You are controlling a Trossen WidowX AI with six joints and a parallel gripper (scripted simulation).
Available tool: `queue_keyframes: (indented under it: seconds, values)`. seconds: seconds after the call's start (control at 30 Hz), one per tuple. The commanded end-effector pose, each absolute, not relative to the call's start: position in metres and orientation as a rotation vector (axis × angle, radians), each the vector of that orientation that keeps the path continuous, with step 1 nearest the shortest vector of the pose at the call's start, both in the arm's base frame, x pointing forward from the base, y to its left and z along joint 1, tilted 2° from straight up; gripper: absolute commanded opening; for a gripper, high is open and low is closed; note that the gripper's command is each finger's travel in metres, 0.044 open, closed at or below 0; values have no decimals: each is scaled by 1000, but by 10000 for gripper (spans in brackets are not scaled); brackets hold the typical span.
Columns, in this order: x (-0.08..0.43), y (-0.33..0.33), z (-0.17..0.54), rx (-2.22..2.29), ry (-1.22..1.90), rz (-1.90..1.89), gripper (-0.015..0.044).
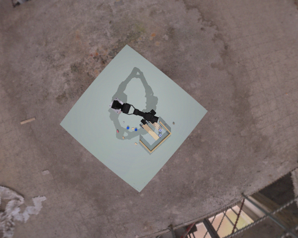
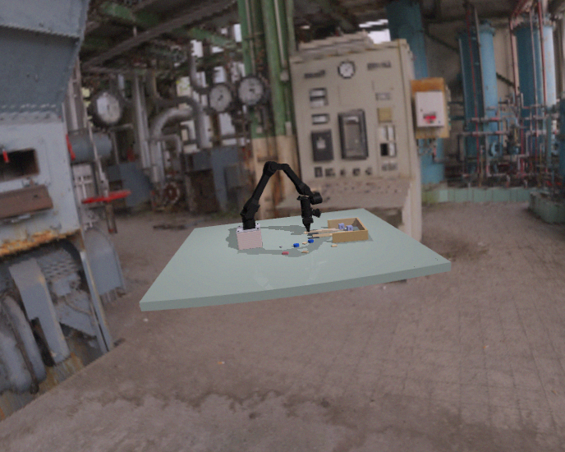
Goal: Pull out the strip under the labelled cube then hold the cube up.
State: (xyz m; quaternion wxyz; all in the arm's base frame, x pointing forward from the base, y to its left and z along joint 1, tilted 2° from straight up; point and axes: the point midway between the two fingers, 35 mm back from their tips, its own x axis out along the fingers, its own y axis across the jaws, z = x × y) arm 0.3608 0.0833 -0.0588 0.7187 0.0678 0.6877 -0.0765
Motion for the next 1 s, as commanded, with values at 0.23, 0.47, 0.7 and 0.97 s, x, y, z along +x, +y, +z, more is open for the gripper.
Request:
queue_keyframes:
  seconds: [0.23,0.47,0.7,0.97]
  values:
    - [338,88,-65,150,1541,-171,0]
    - [328,91,-65,150,1542,-171,0]
    - [317,94,-66,150,1543,-171,0]
    - [306,96,-66,150,1544,-171,0]
